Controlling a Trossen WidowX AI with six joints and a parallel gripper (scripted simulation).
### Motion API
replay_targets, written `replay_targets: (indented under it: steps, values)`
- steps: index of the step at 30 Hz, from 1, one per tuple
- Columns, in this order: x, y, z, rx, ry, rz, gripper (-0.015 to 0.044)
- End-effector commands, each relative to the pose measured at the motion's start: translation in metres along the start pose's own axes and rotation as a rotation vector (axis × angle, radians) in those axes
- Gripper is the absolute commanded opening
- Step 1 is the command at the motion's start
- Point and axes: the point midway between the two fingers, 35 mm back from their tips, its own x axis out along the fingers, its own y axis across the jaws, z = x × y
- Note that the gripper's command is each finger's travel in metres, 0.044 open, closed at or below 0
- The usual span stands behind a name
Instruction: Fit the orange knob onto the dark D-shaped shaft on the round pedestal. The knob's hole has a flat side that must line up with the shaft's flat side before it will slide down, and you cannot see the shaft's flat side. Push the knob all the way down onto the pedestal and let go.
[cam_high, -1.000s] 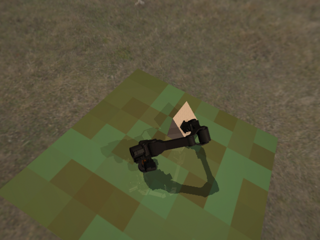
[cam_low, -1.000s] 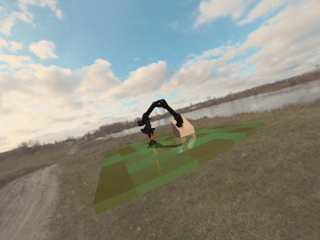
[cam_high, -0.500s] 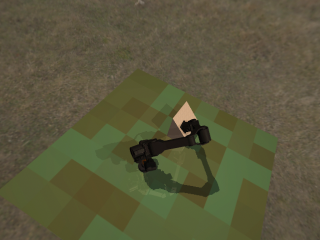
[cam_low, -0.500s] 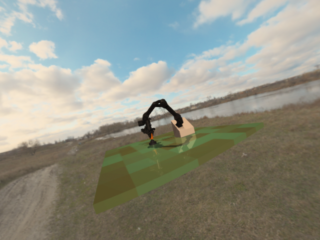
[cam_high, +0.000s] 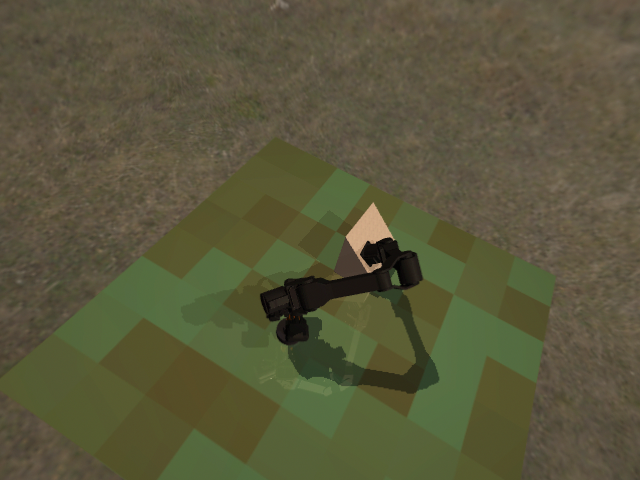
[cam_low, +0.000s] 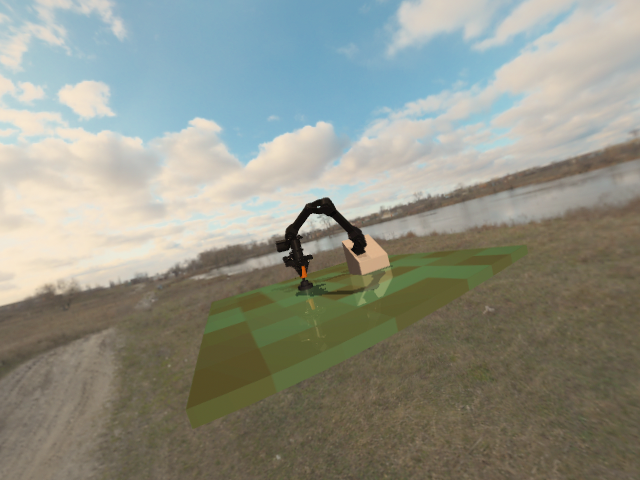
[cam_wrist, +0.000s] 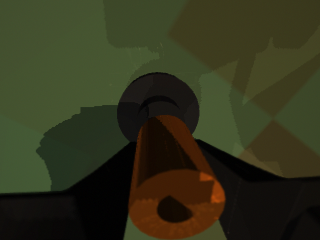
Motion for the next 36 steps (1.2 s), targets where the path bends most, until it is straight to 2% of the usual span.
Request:
replay_targets:
  steps: [1,29,36]
  values:
    - [-0.0015,0.0014,0.0028,0.021,-0.006,0.003,0.0]
    - [-0.0016,0.0023,0.0039,0.021,-0.006,0.003,0.0]
    - [-0.0027,0.0001,0.0018,0.219,-0.005,0.003,0.0]
